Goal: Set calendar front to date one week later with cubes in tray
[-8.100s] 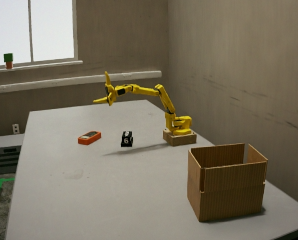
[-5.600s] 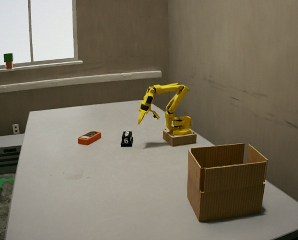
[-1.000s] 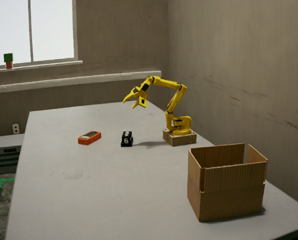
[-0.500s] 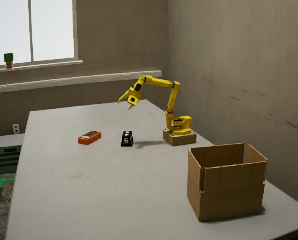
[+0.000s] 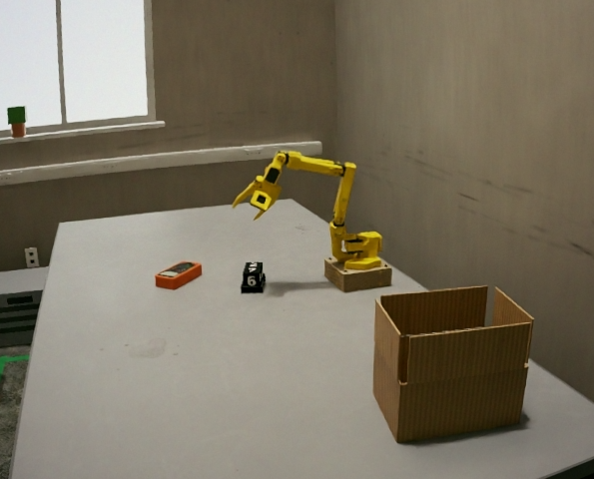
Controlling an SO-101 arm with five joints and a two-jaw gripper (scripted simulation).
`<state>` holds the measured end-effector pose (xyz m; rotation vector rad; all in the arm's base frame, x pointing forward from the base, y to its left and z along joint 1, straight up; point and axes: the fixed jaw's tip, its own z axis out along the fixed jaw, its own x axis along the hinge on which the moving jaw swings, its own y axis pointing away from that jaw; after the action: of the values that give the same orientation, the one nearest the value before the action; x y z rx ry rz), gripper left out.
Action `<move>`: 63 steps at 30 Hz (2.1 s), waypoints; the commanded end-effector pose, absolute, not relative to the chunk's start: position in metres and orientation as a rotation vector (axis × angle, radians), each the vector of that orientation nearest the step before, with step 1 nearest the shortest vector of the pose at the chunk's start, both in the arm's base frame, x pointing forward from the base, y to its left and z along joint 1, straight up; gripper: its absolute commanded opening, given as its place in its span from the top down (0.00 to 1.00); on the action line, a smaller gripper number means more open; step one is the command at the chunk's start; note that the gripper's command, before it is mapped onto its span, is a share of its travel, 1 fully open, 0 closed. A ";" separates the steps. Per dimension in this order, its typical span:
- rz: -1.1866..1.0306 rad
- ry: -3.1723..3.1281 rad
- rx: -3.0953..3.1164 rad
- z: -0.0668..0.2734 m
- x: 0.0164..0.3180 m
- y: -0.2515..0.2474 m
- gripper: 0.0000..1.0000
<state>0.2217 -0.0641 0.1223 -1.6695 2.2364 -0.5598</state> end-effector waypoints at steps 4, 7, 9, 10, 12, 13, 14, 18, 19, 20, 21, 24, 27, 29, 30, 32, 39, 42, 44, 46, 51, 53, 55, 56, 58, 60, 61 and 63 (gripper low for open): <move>-0.473 2.304 -1.688 0.107 0.221 -0.066 0.65; -0.390 2.352 -1.723 0.091 0.219 -0.066 0.65; -0.323 2.388 -1.749 0.080 0.217 -0.065 0.65; -0.288 2.406 -1.763 0.073 0.216 -0.065 0.65; -0.288 2.406 -1.763 0.073 0.216 -0.065 0.65; -0.252 2.424 -1.776 0.067 0.215 -0.064 0.65; -0.217 2.441 -1.788 0.061 0.213 -0.064 0.65; -0.090 2.498 -1.830 0.041 0.206 -0.062 0.65; -0.064 2.508 -1.838 0.038 0.205 -0.061 0.65; -0.043 2.517 -1.844 0.034 0.203 -0.061 0.65; -0.025 2.524 -1.849 0.032 0.202 -0.061 0.65; 0.006 2.536 -1.858 0.027 0.200 -0.060 0.65; 0.011 2.539 -1.860 0.027 0.199 -0.060 0.65; 0.011 2.539 -1.860 0.027 0.199 -0.060 0.65; 0.008 2.551 -1.840 0.025 0.203 -0.060 0.65; 0.008 2.551 -1.840 0.025 0.203 -0.060 0.65; 0.008 2.551 -1.840 0.025 0.203 -0.060 0.65; 0.008 2.551 -1.840 0.025 0.203 -0.060 0.65; 0.008 2.551 -1.840 0.025 0.203 -0.060 0.65; 0.008 2.551 -1.840 0.025 0.203 -0.060 0.65; 0.008 2.551 -1.840 0.024 0.203 -0.060 0.65; 0.008 2.551 -1.840 0.023 0.203 -0.061 0.65; 0.008 2.551 -1.840 0.022 0.203 -0.061 0.65; 0.008 2.551 -1.840 0.022 0.203 -0.061 0.65; 0.008 2.551 -1.840 0.020 0.203 -0.061 0.65; 0.008 2.551 -1.840 0.017 0.203 -0.061 0.65; 0.008 2.551 -1.840 0.016 0.203 -0.061 0.65; 0.008 2.551 -1.840 0.016 0.203 -0.061 0.65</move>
<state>0.2064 -0.0597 0.0210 -1.8554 2.5278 -0.0156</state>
